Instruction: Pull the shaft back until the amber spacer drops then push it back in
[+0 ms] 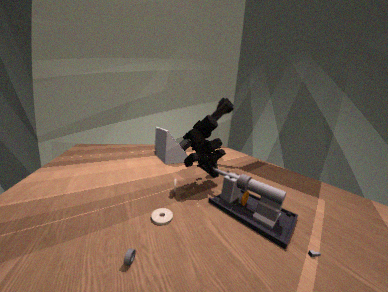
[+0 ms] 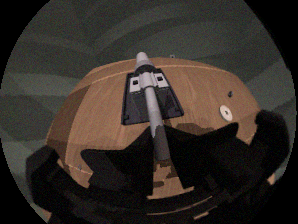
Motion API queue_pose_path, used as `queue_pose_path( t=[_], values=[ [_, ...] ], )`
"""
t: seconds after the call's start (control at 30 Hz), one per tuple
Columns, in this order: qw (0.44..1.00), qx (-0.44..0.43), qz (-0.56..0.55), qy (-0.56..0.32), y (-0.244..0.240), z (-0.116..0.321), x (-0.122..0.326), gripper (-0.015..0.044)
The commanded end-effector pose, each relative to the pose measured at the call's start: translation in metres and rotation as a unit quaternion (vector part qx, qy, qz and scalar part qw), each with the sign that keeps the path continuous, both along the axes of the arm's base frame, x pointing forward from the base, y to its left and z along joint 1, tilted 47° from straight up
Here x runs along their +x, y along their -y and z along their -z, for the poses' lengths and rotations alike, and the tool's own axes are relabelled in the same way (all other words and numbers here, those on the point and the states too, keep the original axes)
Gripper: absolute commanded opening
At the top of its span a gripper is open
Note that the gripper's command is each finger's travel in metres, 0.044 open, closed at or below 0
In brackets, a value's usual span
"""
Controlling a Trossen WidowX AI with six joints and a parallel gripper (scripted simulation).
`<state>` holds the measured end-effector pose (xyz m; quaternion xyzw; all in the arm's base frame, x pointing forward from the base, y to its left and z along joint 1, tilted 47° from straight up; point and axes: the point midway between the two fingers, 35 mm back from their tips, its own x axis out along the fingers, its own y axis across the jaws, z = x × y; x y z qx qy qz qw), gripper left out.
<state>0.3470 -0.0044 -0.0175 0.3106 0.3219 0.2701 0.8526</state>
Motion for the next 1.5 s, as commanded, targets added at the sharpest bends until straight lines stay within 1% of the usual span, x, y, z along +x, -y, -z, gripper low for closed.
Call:
queue_pose_path(
  t=[0.0, 1.47],
  values=[
    [1.000, -0.001, 0.001, 0.000, 0.000, 0.000, 0.002, 0.0000],
    [1.000, 0.000, 0.001, 0.001, -0.003, -0.003, 0.018, 0.0000]
  ],
)
